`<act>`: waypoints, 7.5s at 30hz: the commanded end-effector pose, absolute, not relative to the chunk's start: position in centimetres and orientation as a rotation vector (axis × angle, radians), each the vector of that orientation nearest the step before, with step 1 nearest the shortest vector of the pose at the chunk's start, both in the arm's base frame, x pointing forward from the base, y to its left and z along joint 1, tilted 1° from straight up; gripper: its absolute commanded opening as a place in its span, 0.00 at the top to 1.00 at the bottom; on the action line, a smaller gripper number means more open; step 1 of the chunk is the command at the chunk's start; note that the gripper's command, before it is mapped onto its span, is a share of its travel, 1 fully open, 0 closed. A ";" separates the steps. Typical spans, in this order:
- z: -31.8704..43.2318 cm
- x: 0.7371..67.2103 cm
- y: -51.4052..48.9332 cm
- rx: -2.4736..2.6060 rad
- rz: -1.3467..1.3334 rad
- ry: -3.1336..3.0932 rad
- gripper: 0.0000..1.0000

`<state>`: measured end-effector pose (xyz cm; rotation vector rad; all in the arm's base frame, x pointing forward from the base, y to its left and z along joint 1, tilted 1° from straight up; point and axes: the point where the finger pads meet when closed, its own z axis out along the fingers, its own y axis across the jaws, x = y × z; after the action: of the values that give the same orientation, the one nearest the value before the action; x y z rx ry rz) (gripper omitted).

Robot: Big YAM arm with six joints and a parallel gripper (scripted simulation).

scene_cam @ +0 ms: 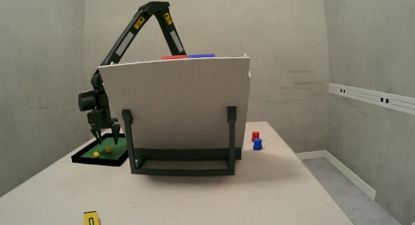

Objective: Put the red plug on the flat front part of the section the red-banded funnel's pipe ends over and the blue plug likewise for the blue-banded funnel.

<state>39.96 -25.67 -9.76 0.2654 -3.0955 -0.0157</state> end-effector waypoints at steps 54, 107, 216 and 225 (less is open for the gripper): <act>-10.0 41.4 -26.8 0.267 -0.003 -3.107 0.20; -10.7 40.3 -26.2 0.267 0.050 -3.148 0.20; -11.9 41.0 -26.3 0.271 0.064 -3.162 1.00; -3.6 40.7 -26.0 0.269 0.055 -3.154 1.00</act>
<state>39.33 -25.27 -8.37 0.2665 -3.1111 0.0028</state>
